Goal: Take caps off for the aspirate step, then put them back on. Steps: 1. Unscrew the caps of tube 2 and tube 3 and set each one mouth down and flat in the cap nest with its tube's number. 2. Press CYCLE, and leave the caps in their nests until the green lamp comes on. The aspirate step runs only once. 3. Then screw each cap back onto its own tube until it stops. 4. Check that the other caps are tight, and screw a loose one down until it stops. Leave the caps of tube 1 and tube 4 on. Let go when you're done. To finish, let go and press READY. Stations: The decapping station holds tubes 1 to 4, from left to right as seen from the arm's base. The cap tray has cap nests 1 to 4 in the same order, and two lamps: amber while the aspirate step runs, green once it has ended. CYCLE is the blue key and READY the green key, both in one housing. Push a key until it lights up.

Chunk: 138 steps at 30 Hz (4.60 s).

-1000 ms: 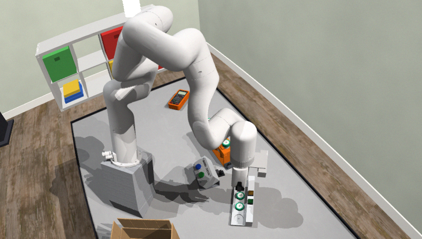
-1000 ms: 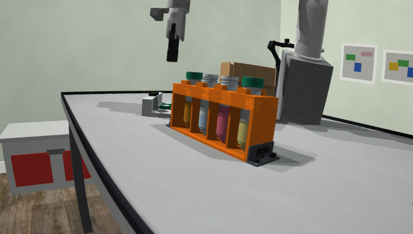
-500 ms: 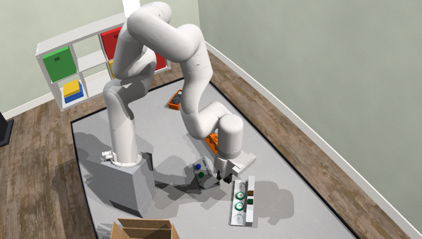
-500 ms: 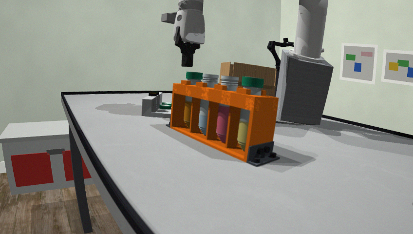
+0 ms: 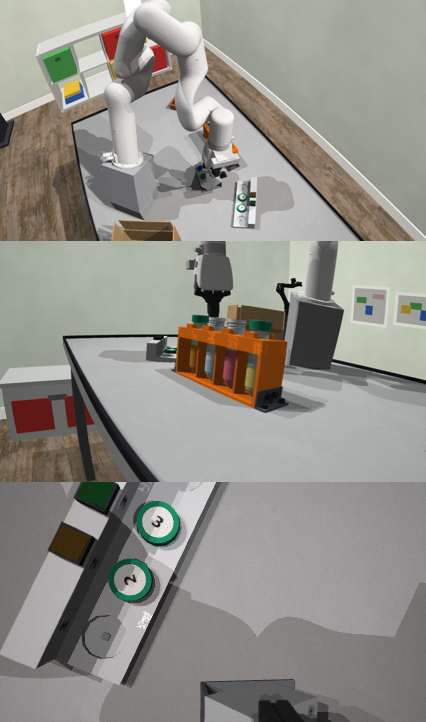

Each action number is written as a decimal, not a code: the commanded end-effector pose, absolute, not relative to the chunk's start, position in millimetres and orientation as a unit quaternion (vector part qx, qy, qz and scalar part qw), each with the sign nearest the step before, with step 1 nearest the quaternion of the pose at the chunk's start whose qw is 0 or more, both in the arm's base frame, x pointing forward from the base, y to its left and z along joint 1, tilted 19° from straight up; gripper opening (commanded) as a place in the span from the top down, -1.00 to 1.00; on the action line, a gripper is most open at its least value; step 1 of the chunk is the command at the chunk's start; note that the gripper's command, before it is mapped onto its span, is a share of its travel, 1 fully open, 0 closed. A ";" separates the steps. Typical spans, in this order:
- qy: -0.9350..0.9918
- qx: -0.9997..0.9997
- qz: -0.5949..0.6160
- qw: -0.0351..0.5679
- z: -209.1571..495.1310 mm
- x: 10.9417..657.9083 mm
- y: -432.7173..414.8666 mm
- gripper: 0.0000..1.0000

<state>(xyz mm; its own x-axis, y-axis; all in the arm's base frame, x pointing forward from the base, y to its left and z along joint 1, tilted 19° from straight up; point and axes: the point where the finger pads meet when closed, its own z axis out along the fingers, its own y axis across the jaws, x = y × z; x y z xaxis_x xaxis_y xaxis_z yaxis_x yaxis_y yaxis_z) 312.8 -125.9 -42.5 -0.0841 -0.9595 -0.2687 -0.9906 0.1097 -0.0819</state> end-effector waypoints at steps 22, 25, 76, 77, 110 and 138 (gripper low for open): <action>0.742 -0.657 0.066 0.115 -46.9 287.8 -28.2 1.00; 0.742 -0.657 0.066 0.115 -49.8 288.5 -27.5 1.00; 0.742 -0.657 0.066 0.115 -72.2 293.6 -22.1 1.00; 0.742 -0.657 0.066 0.115 -72.5 293.7 -22.0 1.00; 0.742 -0.657 0.066 0.115 -47.0 287.8 -28.2 1.00; 0.742 -0.657 0.065 0.115 -73.6 314.4 -130.9 1.00</action>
<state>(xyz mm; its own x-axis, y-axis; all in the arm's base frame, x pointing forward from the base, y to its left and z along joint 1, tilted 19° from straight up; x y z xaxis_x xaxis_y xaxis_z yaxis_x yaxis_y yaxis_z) 306.0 -116.0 -67.1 -0.1097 -0.9610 -0.2541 -0.9888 0.1315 -0.0708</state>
